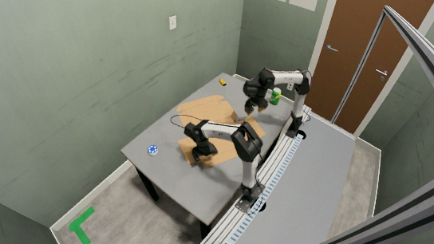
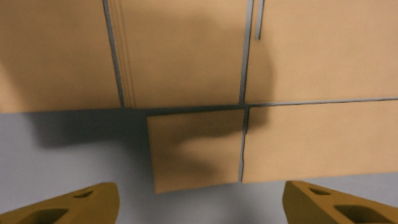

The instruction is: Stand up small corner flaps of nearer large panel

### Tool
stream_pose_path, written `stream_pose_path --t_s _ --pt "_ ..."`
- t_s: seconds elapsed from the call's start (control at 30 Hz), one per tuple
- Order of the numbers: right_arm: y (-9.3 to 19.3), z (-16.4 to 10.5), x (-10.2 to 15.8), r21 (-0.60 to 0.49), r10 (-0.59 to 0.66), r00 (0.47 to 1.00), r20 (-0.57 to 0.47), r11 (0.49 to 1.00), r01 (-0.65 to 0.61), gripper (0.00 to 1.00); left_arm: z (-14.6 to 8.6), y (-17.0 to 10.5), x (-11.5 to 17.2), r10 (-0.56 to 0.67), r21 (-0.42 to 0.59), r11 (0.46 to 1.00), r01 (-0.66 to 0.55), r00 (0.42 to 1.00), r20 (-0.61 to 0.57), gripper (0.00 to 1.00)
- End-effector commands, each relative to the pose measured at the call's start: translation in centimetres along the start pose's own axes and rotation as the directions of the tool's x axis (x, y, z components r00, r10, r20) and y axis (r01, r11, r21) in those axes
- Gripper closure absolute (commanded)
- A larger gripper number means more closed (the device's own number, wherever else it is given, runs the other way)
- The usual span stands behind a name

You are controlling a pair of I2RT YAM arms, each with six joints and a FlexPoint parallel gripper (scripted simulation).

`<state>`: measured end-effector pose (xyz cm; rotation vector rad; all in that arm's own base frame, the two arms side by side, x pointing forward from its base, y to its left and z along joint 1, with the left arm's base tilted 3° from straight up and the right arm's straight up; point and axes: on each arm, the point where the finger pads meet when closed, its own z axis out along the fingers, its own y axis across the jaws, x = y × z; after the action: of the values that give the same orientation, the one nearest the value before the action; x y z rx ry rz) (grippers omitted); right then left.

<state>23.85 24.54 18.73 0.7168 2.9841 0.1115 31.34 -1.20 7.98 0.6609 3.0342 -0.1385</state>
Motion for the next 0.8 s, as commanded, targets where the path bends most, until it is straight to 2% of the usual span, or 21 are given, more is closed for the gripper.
stream_pose_path --t_s 0.0,0.07,0.43,0.6,0.63,0.67,0.77 --pt "1.0 1.6 2.7 -0.004 0.037 0.997 -0.067 0.999 -0.037 0.23 -2.2 0.1 0.2 0.022 -0.028 0.999 -0.021 1.000 0.011 0.23" --pt "1.3 1.8 3.3 -0.013 0.037 0.997 -0.065 0.999 -0.038 0.23 -2.3 0.2 0.2 0.020 -0.028 0.999 -0.019 1.000 0.011 0.23" --pt "4.8 7.5 9.6 -0.004 0.037 0.998 -0.046 0.999 -0.037 0.23 -2.0 0.3 0.4 0.014 -0.019 1.000 -0.014 1.000 -0.002 0.23" --pt "5.6 7.1 9.8 -0.027 0.037 0.998 -0.047 0.999 -0.038 0.23 -2.1 0.3 0.3 0.016 -0.020 1.000 -0.016 1.000 0.000 0.23" --pt "5.8 5.6 9.2 -0.068 0.051 0.998 -0.046 0.996 -0.054 0.23 -1.9 0.3 0.5 0.014 -0.015 1.000 -0.015 1.000 -0.009 0.23" --pt "5.9 5.4 9.2 -0.074 0.051 0.998 -0.047 0.996 -0.055 0.23 -1.9 0.3 0.5 0.014 -0.015 1.000 -0.014 1.000 -0.008 0.23" --pt "5.5 5.6 9.4 -0.062 0.048 0.998 -0.050 0.997 -0.052 0.23 -2.0 0.4 0.3 0.014 -0.017 1.000 -0.014 1.000 -0.005 0.23"
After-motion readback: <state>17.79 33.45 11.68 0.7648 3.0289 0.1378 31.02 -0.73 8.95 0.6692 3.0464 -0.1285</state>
